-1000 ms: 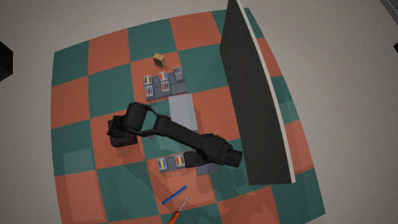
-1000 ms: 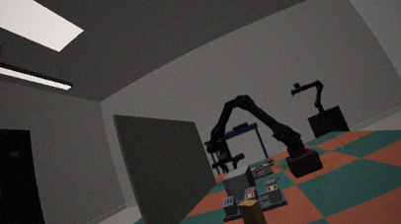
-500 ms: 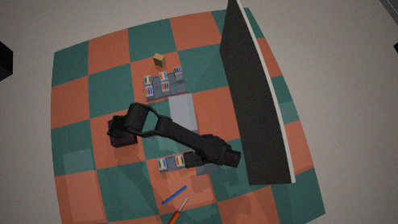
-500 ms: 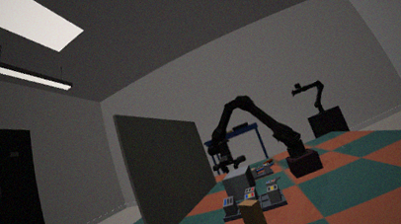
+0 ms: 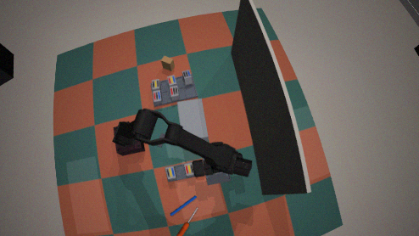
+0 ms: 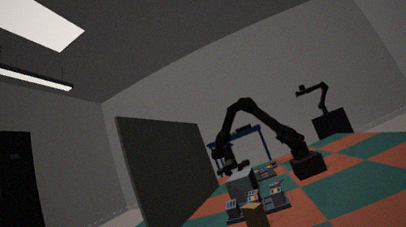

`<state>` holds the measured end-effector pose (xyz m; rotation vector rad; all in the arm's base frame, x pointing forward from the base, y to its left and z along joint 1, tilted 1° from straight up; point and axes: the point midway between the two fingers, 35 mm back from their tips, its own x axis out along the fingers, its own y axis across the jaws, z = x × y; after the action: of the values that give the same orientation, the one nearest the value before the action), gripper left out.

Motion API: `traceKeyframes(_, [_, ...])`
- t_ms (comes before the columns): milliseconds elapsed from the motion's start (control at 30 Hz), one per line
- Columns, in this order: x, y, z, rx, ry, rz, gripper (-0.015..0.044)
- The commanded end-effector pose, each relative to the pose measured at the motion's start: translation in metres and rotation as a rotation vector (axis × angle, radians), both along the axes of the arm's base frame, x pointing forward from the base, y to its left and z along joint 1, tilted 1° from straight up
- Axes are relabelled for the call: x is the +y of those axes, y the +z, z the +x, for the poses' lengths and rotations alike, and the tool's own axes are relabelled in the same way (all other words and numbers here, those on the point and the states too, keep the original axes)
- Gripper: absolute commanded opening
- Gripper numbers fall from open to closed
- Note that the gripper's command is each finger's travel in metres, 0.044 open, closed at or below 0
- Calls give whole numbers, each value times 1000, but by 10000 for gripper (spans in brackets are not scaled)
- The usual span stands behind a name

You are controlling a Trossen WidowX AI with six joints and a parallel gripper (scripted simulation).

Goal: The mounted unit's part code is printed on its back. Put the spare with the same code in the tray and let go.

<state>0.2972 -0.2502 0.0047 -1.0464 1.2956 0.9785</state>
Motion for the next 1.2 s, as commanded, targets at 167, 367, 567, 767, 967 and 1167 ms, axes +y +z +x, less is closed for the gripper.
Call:
traceKeyframes(167, [0,0,0,-1,0,-1,184])
traceKeyframes(367, [0,0,0,-1,0,-1,341])
traceKeyframes(567, [-1,12,1,-1,0,-1,440])
traceKeyframes(767, [2,104,-4,-3,-1,0,440])
traceKeyframes(967, [2,107,-5,-3,-1,0,440])
traceKeyframes(1167, [-1,106,-1,-25,-4,-21,440])
